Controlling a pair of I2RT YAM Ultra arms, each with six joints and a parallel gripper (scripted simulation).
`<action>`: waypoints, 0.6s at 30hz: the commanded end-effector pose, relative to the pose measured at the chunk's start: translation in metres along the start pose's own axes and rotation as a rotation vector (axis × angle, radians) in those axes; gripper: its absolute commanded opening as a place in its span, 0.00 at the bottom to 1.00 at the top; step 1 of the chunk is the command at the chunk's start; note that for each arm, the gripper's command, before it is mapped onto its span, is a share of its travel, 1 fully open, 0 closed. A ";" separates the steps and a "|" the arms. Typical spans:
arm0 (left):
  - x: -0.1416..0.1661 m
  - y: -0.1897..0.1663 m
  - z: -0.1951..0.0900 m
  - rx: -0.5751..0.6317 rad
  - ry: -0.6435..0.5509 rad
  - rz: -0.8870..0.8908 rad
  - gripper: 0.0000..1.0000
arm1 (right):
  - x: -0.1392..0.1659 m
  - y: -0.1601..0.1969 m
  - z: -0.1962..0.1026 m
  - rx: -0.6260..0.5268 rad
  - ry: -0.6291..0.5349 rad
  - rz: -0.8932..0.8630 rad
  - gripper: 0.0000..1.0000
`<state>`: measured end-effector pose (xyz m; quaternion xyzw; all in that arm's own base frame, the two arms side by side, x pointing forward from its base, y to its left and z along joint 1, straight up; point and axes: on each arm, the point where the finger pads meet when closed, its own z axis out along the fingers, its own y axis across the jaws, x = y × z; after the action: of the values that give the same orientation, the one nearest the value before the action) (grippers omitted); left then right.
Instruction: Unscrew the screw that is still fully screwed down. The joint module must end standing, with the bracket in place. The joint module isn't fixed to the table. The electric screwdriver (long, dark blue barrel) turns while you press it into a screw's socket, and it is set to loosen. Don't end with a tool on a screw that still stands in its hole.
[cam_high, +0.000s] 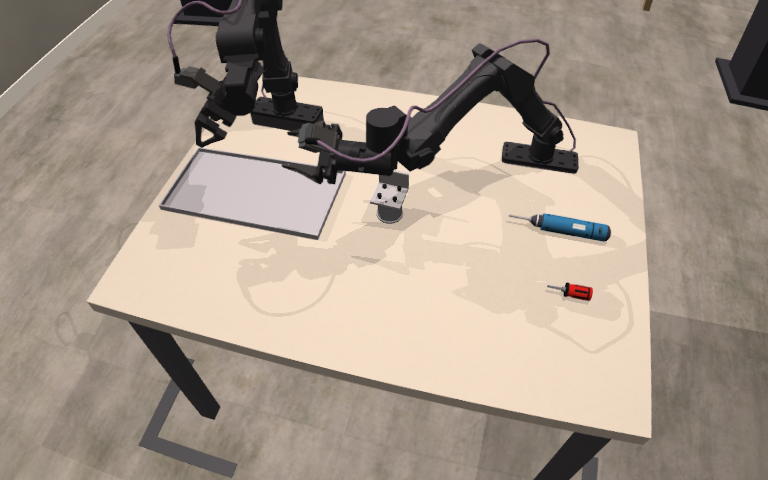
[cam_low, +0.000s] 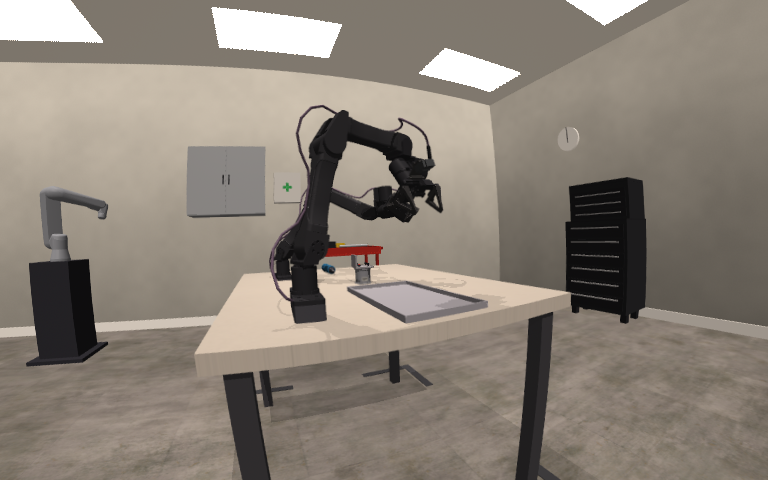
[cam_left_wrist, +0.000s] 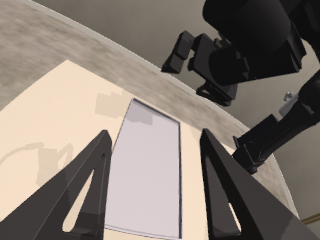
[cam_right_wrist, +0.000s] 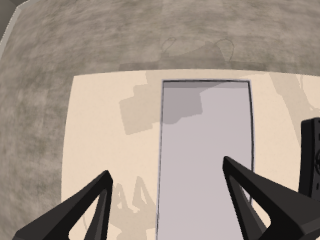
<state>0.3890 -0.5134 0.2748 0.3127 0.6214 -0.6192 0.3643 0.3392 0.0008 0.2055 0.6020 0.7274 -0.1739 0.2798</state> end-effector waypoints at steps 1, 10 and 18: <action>-0.020 0.028 -0.032 -0.127 -0.025 -0.088 0.65 | -0.004 0.001 -0.003 -0.013 -0.005 0.009 1.00; -0.031 0.056 -0.053 -0.235 -0.032 -0.178 0.65 | -0.004 0.001 -0.003 -0.013 -0.005 0.009 1.00; -0.027 0.100 -0.123 -0.442 -0.061 -0.346 0.65 | -0.004 0.001 -0.003 -0.013 -0.005 0.009 1.00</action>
<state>0.4634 -0.4193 0.2404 0.1516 0.7448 -0.5554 0.3375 0.3392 0.0008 0.2055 0.6020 0.7274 -0.1739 0.2798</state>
